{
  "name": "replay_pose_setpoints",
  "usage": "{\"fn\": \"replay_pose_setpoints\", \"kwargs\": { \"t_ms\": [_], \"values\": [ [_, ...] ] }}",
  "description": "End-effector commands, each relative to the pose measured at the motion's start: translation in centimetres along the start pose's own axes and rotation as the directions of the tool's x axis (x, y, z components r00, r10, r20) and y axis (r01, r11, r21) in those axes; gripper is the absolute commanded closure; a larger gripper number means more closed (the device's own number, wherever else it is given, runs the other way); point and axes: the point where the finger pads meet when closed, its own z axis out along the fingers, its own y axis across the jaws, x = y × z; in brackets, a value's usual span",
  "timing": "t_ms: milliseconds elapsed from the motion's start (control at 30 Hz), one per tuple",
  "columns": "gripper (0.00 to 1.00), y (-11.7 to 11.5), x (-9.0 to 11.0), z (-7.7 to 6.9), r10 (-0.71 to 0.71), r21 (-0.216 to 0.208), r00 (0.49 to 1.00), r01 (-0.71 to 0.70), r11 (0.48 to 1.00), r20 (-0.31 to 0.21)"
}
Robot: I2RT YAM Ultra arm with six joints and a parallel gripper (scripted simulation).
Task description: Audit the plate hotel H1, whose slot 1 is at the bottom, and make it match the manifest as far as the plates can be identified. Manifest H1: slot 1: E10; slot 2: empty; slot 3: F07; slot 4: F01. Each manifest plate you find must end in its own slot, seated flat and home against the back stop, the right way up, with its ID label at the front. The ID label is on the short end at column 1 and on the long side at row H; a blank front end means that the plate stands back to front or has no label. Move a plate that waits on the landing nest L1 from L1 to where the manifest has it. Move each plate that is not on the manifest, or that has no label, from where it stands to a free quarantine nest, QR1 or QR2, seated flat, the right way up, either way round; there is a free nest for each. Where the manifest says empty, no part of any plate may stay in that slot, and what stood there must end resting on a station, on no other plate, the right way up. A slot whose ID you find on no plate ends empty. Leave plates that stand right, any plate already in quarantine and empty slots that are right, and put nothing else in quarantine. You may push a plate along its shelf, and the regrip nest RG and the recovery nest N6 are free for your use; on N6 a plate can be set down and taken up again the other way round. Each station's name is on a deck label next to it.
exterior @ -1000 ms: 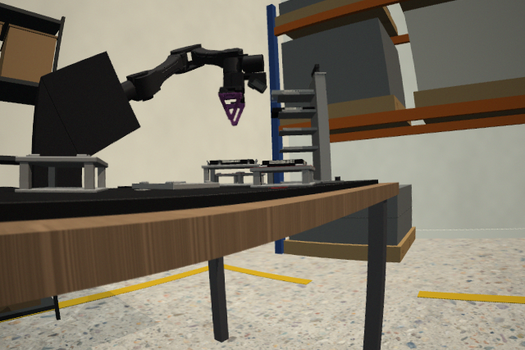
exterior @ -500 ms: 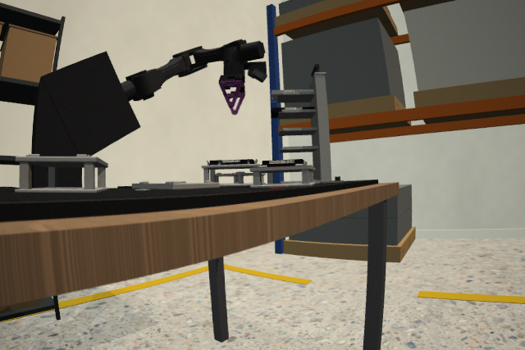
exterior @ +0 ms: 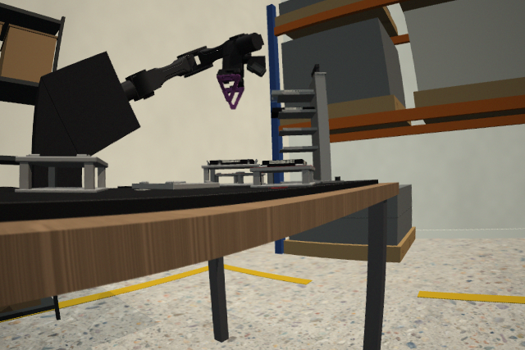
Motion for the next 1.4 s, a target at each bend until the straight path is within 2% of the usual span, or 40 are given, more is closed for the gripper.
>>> {"fn": "replay_pose_setpoints", "kwargs": {
  "t_ms": [0, 467, 533, 1033, 1100, 1367],
  "values": [
    [0.0, -0.4, 0.0, -0.3, -0.016, -0.001, 1.0, 0.016, 1.0, 0.011],
    [0.0, -5.1, -0.1, -0.3, -0.016, 0.0, 1.0, 0.016, 1.0, 0.011],
    [0.0, -5.1, -0.1, -0.3, -0.016, 0.0, 1.0, 0.016, 1.0, 0.011],
    [0.0, -10.0, 0.9, -0.3, -0.016, 0.0, 0.966, 0.016, 1.0, 0.258],
    [0.0, -10.0, 0.9, -0.3, -0.016, 0.0, 0.966, 0.016, 1.0, 0.258],
    [0.0, -12.6, 1.5, -0.3, -0.015, 0.001, 0.923, 0.016, 1.0, 0.384]
  ]
}}
